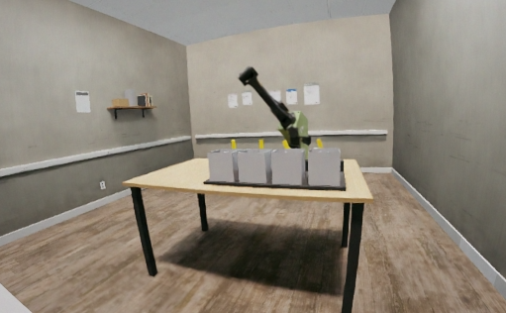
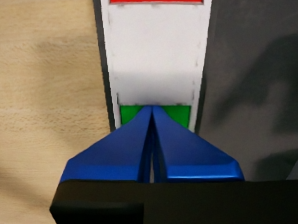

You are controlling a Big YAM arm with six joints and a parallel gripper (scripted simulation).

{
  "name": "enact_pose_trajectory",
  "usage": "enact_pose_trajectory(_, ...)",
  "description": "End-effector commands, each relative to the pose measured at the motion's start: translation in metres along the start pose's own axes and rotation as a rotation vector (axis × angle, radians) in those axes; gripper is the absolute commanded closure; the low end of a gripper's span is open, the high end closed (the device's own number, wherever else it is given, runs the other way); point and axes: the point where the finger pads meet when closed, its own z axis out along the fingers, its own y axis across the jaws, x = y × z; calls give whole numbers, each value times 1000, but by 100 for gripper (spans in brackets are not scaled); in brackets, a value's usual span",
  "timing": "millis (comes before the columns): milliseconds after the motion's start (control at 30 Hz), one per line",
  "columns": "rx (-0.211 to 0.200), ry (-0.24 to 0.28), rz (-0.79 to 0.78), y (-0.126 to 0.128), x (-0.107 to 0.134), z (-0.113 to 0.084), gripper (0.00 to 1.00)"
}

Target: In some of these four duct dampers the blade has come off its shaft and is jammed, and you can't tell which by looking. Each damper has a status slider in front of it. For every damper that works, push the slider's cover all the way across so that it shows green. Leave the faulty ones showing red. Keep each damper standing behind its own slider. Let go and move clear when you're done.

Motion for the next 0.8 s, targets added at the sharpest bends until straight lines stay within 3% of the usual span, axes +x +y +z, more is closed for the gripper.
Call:
enact_pose_trajectory(0, -1, -22, -10, 0, -12, -2, 100)
enact_pose_trajectory(767, 6, -24, -9, -2, -14, -3, 100)
